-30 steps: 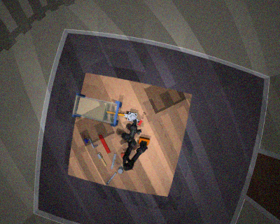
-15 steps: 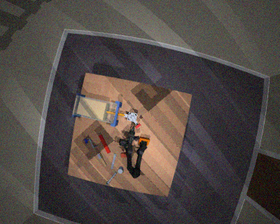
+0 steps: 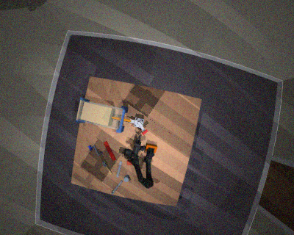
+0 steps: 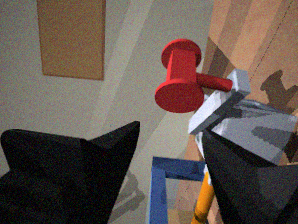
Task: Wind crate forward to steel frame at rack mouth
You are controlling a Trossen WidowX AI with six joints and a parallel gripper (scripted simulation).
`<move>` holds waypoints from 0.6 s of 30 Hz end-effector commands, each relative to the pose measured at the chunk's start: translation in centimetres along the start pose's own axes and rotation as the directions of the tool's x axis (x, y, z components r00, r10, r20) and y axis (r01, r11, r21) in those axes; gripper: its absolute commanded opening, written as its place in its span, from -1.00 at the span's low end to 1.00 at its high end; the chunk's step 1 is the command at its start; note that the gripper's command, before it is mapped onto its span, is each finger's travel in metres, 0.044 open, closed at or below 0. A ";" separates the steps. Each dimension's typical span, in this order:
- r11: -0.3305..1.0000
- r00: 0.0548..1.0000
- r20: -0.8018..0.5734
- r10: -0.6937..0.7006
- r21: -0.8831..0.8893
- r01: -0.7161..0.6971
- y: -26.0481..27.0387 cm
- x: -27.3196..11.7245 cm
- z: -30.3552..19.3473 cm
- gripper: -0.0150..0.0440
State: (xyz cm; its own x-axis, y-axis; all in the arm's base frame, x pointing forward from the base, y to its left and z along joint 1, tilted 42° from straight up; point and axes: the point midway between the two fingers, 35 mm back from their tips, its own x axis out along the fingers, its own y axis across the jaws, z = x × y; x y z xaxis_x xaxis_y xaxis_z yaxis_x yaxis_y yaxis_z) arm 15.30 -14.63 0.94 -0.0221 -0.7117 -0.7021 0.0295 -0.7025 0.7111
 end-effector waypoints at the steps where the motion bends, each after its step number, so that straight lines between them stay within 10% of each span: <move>1: 1.000 1.000 -0.007 0.003 0.009 -0.003 4.2 -0.1 -0.2 0.32; 18: 0.999 1.000 -0.009 0.026 0.019 -0.026 7.3 -0.3 0.2 0.32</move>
State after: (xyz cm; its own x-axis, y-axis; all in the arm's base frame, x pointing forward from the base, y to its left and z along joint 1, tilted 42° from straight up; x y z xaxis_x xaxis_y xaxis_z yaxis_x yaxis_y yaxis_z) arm 15.34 -19.48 6.27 -0.0120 -0.7279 -0.6856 0.0154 -0.6857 0.7277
